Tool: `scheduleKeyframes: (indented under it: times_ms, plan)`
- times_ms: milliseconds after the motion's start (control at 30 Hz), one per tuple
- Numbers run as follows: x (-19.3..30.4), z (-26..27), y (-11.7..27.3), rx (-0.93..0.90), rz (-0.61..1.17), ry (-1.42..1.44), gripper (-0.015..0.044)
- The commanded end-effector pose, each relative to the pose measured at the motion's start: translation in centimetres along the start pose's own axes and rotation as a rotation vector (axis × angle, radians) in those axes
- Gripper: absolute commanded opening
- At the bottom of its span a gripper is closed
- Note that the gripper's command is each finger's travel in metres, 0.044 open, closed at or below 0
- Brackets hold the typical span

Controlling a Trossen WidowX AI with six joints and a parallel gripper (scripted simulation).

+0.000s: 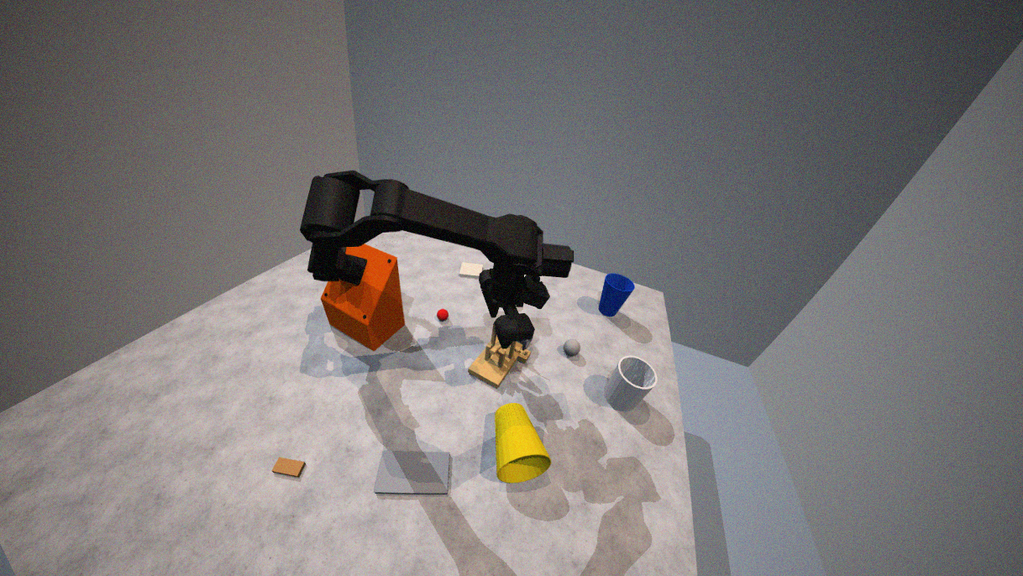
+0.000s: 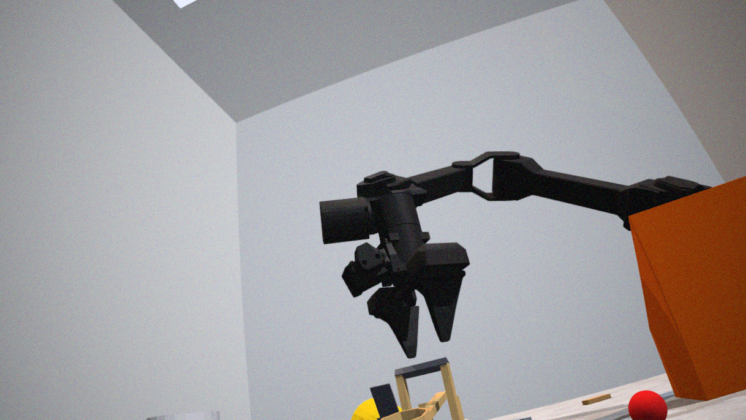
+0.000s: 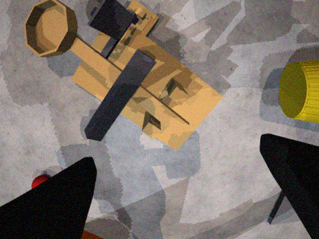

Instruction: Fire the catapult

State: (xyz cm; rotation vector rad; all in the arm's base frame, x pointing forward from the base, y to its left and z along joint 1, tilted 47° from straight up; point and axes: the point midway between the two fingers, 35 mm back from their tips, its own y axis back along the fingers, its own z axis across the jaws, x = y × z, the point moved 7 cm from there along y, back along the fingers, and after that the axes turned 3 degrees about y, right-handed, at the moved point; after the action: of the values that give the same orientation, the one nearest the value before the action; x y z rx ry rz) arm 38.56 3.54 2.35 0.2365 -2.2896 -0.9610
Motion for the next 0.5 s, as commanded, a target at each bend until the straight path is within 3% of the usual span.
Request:
scheduleKeyframes:
  times_ms: [0,467]
  plan:
    - [0.05,0.03,0.01,0.002,0.001,-0.126,0.044]
    - [0.12,0.01,0.09,0.002,-0.001,-0.614,0.044]
